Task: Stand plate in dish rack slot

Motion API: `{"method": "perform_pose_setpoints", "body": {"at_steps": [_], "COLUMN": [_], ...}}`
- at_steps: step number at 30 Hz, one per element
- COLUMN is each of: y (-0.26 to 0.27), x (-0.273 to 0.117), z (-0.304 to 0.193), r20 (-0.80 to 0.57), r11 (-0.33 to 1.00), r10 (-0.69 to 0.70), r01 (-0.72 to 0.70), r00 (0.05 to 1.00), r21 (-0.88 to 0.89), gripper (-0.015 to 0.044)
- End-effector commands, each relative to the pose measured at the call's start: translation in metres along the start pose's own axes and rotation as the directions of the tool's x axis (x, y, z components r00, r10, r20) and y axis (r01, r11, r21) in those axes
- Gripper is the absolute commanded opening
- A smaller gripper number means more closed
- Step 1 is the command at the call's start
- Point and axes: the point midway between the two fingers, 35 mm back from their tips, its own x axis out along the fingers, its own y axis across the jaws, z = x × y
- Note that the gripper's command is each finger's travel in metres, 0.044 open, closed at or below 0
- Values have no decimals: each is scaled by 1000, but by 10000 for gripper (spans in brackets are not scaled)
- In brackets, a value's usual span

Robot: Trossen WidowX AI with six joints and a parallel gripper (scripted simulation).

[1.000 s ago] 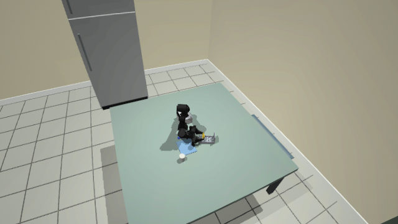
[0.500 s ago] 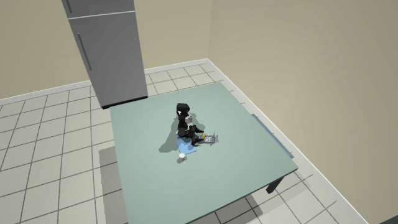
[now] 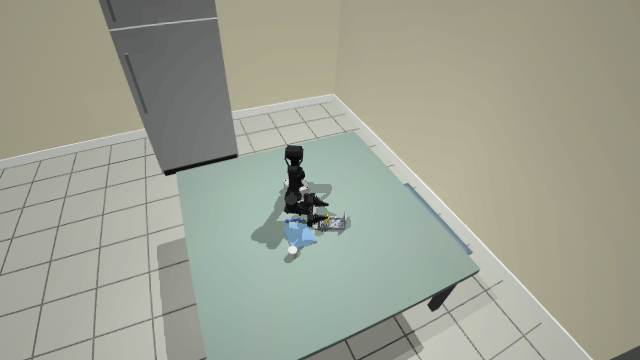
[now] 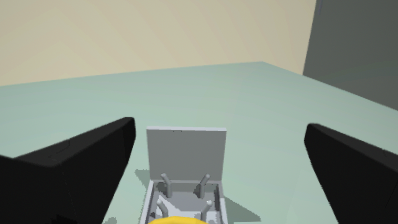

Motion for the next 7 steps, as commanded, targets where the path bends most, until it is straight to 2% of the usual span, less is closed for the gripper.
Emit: {"method": "perform_pose_setpoints", "body": {"at_steps": [1, 7], "y": [3, -6], "x": [-1, 0], "z": [26, 37], "r20": [3, 2], "r11": [1000, 1000], "r10": [4, 1], "r01": [-4, -1], "r00": [1000, 1000], "r21": [6, 22], "gripper": [400, 400]}}
